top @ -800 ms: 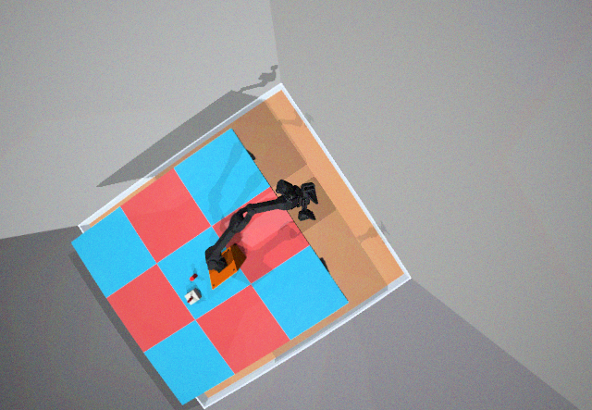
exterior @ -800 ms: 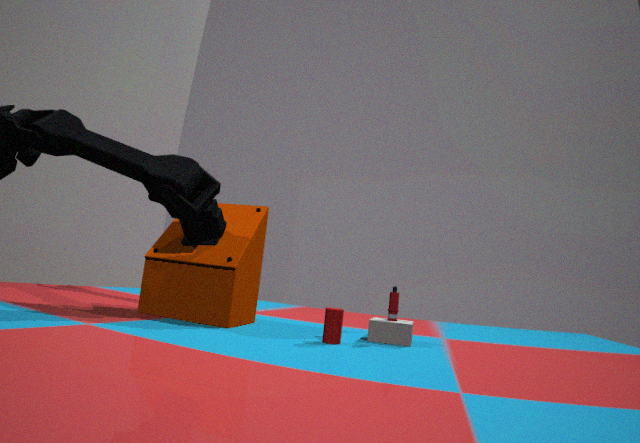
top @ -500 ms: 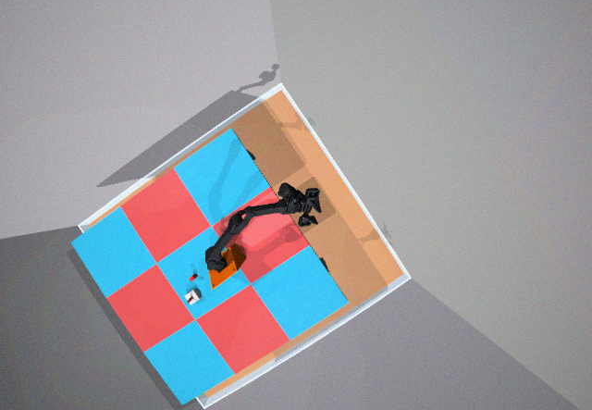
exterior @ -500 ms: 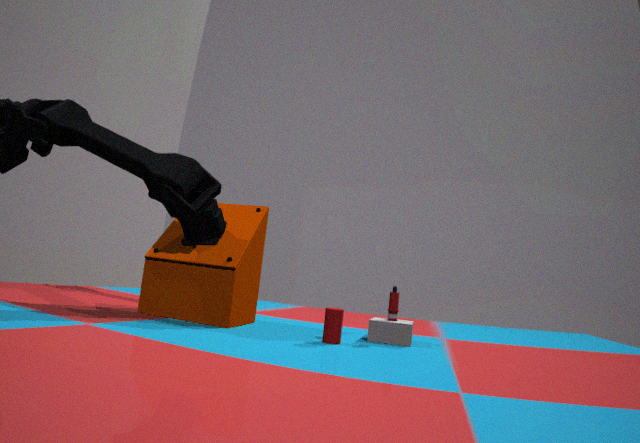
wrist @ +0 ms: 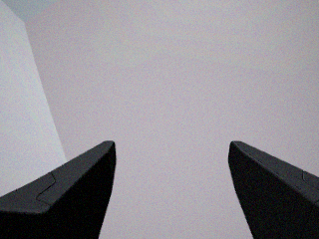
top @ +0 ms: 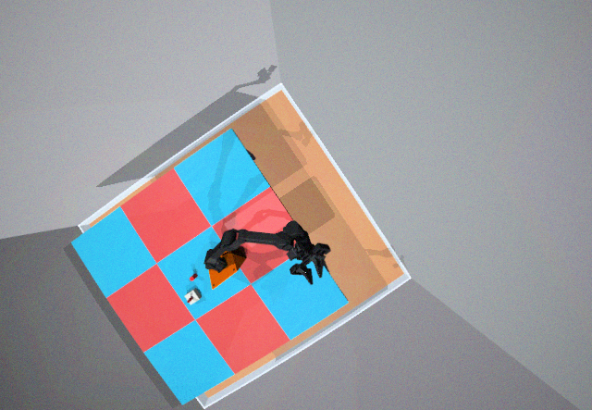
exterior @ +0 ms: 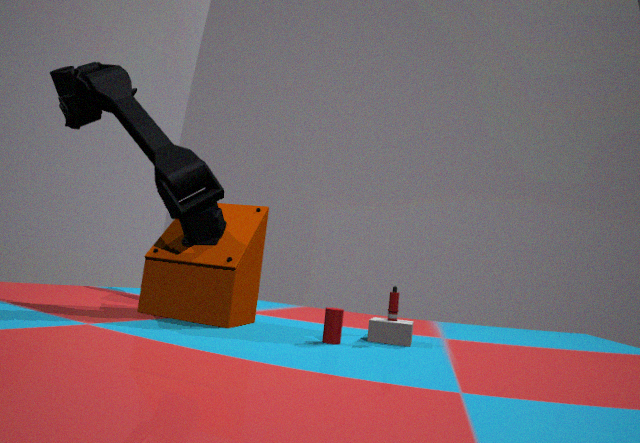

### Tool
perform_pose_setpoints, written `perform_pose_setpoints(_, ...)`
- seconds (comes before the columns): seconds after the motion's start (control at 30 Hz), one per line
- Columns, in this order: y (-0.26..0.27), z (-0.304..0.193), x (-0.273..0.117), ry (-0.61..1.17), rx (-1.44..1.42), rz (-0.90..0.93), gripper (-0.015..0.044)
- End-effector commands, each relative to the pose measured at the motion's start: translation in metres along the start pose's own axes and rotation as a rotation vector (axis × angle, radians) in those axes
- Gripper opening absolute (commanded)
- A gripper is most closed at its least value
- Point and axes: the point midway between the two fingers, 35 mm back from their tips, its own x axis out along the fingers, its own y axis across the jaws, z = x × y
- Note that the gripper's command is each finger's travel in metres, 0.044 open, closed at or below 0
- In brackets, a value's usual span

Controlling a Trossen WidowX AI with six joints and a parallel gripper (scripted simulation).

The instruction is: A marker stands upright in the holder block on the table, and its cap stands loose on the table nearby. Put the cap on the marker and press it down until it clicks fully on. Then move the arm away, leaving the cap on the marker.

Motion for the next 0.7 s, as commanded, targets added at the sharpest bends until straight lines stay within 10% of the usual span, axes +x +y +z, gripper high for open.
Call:
perform_pose_setpoints(0.0, -0.040, 0.019, 0.056, -0.014, -0.096, -0.096, 0.0238)
perform_pose_setpoints(0.67, -0.302, 0.127, 0.216, 0.070, -0.447, -0.612, 0.0238)
